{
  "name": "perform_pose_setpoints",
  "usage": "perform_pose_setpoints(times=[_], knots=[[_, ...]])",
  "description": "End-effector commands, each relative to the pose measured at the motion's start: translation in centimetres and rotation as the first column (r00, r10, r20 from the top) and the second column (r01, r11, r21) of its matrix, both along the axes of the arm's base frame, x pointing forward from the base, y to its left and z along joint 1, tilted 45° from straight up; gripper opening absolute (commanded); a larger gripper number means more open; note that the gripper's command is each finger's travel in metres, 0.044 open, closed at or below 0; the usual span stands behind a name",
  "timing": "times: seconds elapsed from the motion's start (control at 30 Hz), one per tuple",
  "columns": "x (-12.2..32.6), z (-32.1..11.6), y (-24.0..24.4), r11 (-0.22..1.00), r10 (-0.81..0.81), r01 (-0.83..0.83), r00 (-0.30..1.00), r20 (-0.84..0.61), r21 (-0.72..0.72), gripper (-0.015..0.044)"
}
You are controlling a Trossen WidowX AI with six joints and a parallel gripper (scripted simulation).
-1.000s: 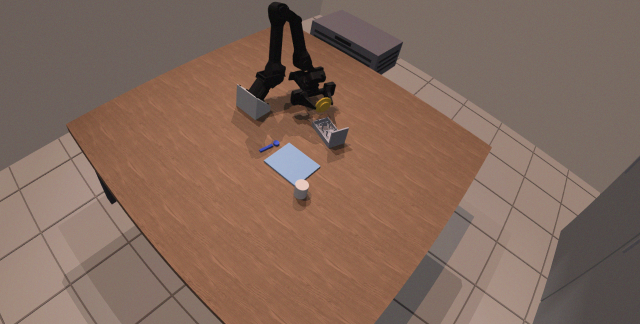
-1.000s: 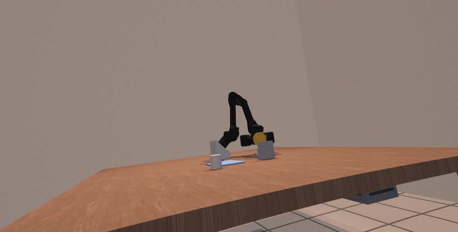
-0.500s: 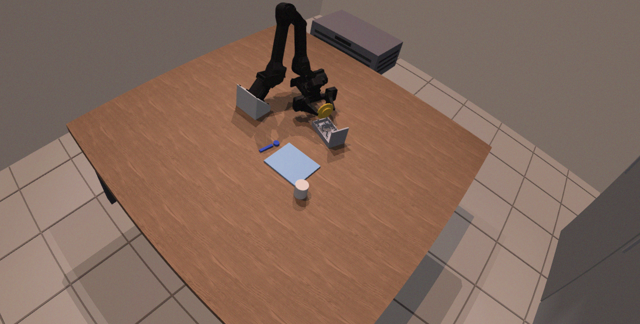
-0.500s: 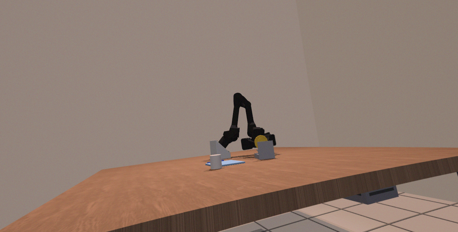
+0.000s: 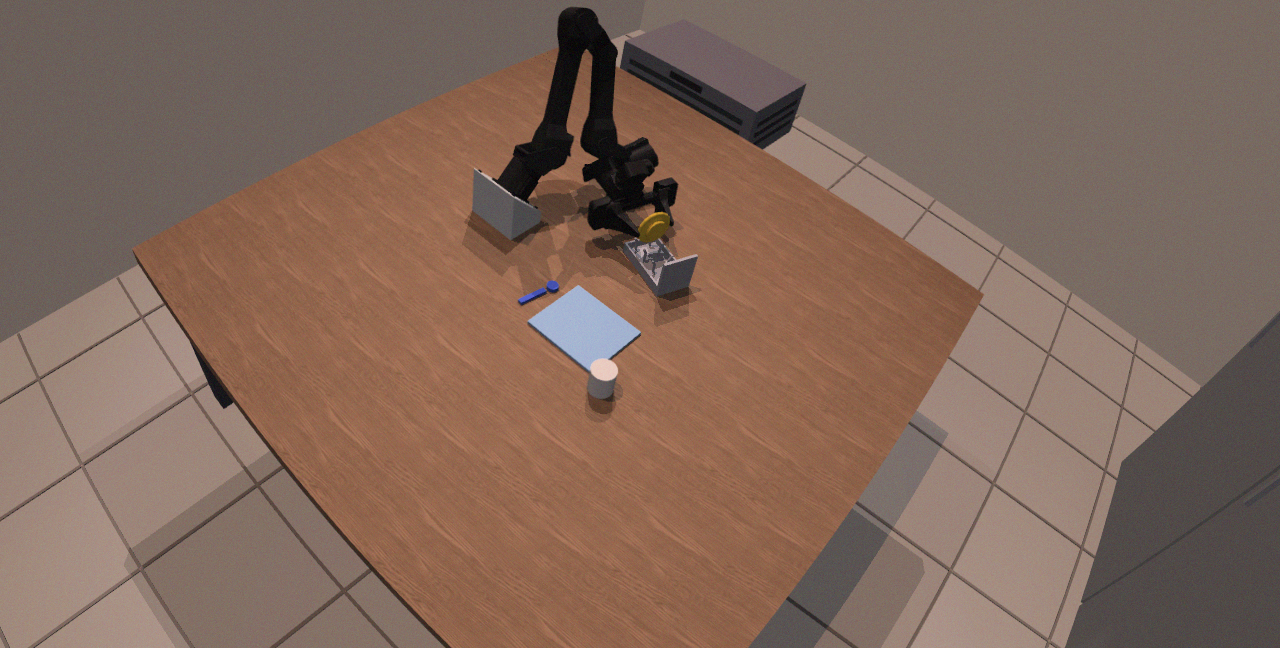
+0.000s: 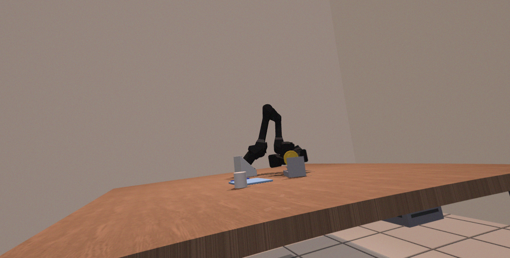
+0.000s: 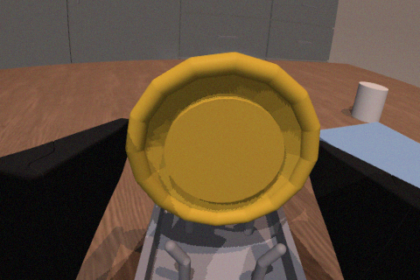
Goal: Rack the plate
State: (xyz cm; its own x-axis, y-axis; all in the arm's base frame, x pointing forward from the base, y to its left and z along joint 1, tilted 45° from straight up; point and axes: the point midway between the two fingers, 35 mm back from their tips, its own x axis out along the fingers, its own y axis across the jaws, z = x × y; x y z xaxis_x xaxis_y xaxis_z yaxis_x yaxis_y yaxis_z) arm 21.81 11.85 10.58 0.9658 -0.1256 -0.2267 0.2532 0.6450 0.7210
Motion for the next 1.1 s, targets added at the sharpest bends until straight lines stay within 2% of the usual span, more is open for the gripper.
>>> perform_pose_setpoints(times=[0.0, 0.57, 1.07], knots=[[-0.02, -1.21, 0.73, 1.0, 0.002, -0.002, 1.0, -0.006, -0.009, 0.0], [-0.11, -1.43, 0.98, 1.0, 0.01, -0.01, 1.0, -0.009, -0.008, 0.0], [-0.1, -1.5, 0.99, 1.0, 0.006, -0.006, 1.0, -0.009, -0.007, 0.0394]])
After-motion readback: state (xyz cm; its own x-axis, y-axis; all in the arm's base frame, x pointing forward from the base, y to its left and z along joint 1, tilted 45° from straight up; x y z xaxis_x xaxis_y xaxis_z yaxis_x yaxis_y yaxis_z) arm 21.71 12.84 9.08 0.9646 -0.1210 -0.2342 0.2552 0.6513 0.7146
